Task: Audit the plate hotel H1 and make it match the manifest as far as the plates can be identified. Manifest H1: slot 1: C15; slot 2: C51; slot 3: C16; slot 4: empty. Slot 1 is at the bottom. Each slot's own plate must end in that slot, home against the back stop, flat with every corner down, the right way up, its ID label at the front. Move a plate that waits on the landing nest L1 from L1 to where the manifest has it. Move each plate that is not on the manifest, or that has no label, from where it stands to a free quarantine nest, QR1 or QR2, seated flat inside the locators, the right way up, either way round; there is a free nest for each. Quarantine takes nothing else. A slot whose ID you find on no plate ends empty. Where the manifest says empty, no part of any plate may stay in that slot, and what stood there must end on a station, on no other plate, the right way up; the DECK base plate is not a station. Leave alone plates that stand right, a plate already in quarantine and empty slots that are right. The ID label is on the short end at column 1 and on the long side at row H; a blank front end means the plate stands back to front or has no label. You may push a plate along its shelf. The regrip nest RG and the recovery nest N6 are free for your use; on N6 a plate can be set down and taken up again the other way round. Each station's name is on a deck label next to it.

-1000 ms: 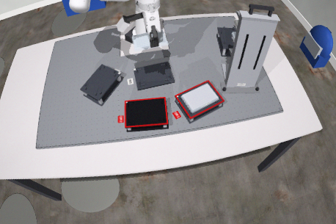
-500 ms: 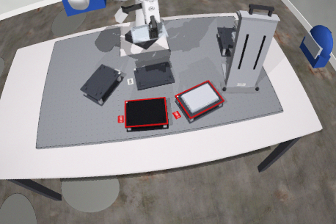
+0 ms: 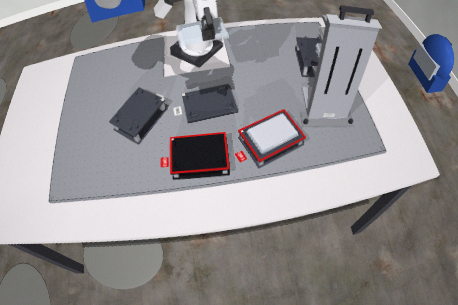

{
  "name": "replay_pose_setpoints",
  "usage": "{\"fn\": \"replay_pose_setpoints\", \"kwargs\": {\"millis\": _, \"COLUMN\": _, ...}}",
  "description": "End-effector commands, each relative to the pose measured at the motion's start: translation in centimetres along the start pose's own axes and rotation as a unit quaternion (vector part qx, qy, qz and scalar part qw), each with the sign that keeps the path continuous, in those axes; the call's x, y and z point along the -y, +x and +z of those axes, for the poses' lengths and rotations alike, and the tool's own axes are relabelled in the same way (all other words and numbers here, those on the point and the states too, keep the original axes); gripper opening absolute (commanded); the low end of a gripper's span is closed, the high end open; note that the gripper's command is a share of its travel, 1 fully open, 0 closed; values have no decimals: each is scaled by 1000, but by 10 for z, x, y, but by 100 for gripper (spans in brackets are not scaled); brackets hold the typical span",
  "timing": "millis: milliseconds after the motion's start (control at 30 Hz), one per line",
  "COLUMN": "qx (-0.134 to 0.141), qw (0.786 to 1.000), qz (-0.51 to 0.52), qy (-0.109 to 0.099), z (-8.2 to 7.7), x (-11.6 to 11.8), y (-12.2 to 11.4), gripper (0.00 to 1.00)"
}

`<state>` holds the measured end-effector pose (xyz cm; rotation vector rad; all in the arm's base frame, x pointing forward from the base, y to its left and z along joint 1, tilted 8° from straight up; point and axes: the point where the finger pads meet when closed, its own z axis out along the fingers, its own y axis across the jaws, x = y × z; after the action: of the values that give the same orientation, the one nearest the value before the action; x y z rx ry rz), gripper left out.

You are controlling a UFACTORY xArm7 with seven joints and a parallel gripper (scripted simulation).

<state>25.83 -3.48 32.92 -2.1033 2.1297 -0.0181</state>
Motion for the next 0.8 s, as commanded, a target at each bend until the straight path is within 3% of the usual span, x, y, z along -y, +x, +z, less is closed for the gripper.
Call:
{"fn": "replay_pose_setpoints", "kwargs": {"millis": 0, "qx": 0, "qw": 1000, "qz": 1, "qy": 1, "z": -15, "x": 0, "y": 0, "gripper": 0}}
{"fn": "replay_pose_setpoints", "kwargs": {"millis": 200, "qx": 0, "qw": 1000, "qz": 0, "qy": 1, "z": -29, "x": 0, "y": 0, "gripper": 0}}
{"fn": "replay_pose_setpoints", "kwargs": {"millis": 700, "qx": 0, "qw": 1000, "qz": 0, "qy": 1, "z": -79, "x": 0, "y": 0, "gripper": 0}}
{"fn": "replay_pose_setpoints", "kwargs": {"millis": 767, "qx": 0, "qw": 1000, "qz": 0, "qy": 1, "z": -79, "x": 0, "y": 0, "gripper": 0}}
